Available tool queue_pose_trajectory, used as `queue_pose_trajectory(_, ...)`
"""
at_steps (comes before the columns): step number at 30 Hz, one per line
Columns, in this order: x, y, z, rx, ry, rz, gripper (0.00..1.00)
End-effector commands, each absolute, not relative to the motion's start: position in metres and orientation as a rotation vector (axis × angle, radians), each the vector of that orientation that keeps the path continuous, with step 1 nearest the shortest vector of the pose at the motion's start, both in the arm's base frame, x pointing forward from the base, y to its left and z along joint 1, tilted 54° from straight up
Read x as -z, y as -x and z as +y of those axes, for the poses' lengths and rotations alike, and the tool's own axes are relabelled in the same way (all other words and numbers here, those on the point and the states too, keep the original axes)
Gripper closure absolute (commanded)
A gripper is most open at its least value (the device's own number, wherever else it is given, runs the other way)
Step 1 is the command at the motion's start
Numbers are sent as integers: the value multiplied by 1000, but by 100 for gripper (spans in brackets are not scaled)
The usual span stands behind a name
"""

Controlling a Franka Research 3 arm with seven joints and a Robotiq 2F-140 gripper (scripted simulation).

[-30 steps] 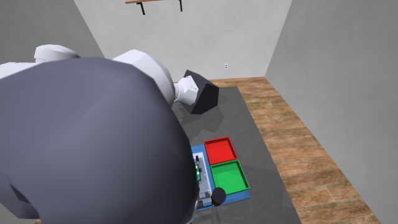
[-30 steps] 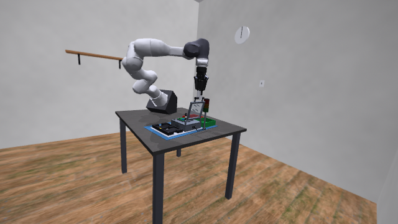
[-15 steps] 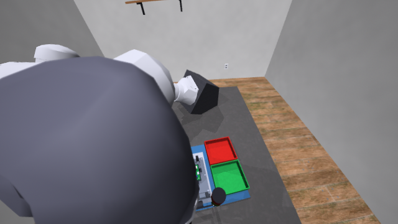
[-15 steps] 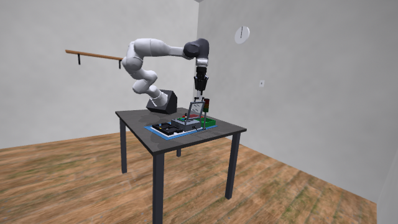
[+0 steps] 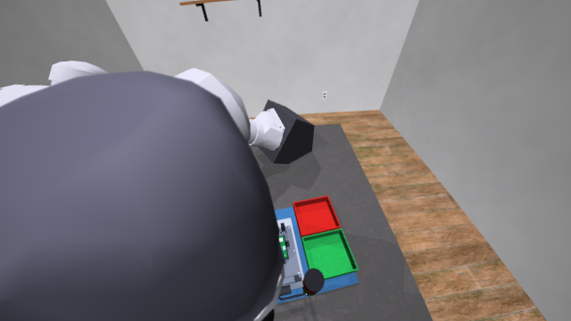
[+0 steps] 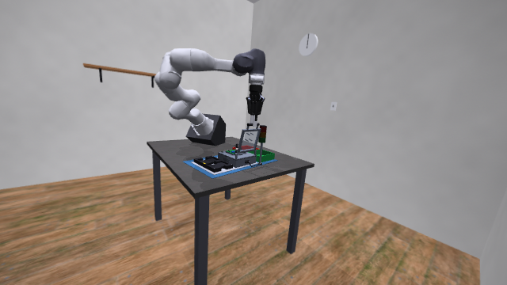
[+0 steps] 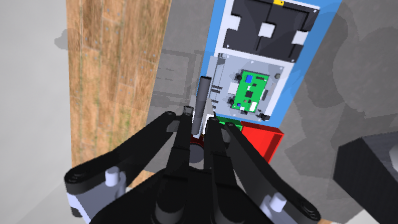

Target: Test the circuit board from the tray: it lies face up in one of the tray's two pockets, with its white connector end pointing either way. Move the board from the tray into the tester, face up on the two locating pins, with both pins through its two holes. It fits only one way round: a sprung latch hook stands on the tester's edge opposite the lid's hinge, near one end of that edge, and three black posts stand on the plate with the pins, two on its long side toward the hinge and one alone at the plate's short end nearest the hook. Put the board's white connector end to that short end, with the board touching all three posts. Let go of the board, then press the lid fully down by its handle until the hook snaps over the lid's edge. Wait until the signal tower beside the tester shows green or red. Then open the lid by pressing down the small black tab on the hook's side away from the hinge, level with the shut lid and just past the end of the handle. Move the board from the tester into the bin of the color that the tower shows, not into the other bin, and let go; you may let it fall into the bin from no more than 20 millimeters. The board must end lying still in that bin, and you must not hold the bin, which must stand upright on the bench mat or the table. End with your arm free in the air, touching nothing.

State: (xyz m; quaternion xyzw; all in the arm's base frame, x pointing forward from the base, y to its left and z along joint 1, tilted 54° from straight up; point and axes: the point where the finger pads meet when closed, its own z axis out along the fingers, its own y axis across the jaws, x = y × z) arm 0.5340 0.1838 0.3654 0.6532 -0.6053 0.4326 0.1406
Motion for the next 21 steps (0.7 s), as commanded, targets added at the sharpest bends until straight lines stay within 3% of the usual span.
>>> queue_pose_trajectory(1, -364, -528, 183, -1243, -1880, -1751, 100)
queue_pose_trajectory(21, -357, -501, 179, -1243, -1880, -1751, 100)
